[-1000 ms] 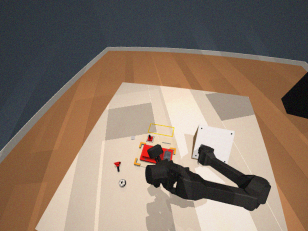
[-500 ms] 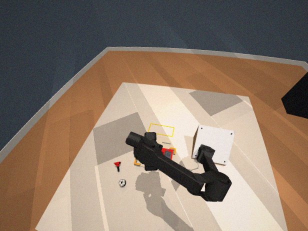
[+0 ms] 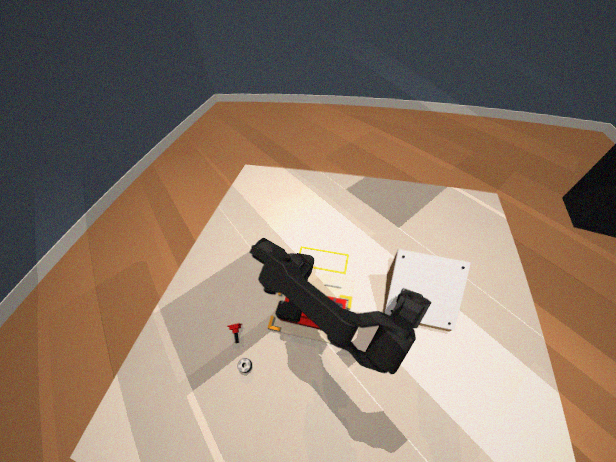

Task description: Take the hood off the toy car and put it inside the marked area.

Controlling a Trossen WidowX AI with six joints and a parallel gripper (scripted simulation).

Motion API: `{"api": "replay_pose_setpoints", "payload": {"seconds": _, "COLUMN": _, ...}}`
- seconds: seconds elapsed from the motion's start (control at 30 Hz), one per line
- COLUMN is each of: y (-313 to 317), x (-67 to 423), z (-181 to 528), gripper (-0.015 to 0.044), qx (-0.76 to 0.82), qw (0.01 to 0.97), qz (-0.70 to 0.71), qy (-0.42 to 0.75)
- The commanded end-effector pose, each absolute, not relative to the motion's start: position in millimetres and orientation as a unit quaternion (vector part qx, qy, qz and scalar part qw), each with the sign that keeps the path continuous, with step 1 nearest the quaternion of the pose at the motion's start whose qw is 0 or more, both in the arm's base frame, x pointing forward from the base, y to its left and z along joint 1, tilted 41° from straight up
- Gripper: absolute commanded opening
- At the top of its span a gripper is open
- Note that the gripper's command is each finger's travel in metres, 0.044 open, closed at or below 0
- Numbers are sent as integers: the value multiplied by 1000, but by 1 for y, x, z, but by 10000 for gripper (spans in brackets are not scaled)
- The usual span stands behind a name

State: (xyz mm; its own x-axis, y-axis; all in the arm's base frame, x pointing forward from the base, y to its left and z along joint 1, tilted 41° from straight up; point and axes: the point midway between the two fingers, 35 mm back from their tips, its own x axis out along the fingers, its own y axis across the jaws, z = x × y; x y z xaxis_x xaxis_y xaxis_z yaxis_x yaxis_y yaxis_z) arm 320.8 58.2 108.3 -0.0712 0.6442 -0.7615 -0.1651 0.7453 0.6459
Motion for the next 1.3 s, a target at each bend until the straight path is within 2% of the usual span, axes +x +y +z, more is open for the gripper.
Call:
{"api": "replay_pose_setpoints", "payload": {"seconds": 0.0, "y": 59, "x": 322, "z": 107, "gripper": 440, "qx": 186, "qw": 655, "qz": 307, "qy": 665}}
{"api": "replay_pose_setpoints", "payload": {"seconds": 1.27, "y": 79, "x": 321, "z": 85, "gripper": 440, "qx": 186, "qw": 656, "qz": 307, "qy": 664}}
